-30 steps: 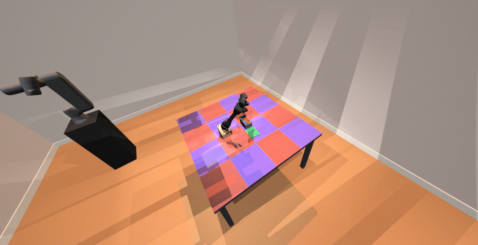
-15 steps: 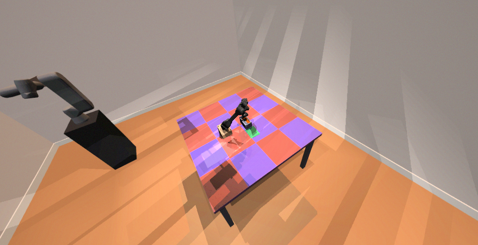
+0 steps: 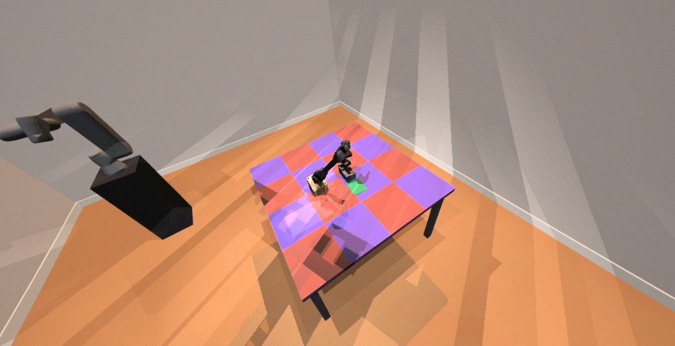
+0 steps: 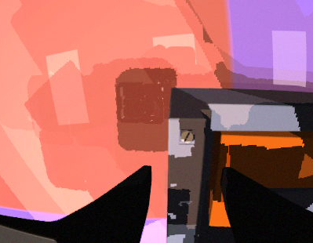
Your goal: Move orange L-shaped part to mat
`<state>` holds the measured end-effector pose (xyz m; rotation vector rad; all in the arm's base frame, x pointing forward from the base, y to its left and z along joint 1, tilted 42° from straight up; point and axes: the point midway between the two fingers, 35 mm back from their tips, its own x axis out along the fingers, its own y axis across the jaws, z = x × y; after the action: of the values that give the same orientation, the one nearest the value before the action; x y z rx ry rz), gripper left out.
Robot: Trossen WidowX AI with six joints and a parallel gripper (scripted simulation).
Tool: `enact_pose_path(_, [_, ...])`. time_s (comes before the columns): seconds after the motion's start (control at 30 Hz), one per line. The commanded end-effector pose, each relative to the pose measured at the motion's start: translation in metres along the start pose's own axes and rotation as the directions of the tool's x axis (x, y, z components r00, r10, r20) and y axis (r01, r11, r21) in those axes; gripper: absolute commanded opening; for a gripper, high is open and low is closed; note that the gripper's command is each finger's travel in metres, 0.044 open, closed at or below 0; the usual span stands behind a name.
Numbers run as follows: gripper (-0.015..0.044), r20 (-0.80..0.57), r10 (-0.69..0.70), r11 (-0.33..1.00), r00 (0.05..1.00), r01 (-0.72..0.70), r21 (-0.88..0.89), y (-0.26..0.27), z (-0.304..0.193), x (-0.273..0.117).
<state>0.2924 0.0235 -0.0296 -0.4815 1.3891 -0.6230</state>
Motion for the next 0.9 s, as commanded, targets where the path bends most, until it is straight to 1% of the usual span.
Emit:
enact_pose_path(0.0, [0.0180,-0.008,-0.010,1.000,1.000,0.010,-0.013,0.000,-0.003,0.009])
enact_pose_path(0.33, [0.0180,-0.008,-0.011,1.000,1.000,0.011,-0.013,-0.001,-0.003,0.025])
enact_pose_path(0.87, [0.0180,-0.008,-0.011,1.000,1.000,0.011,-0.013,-0.001,-0.003,0.025])
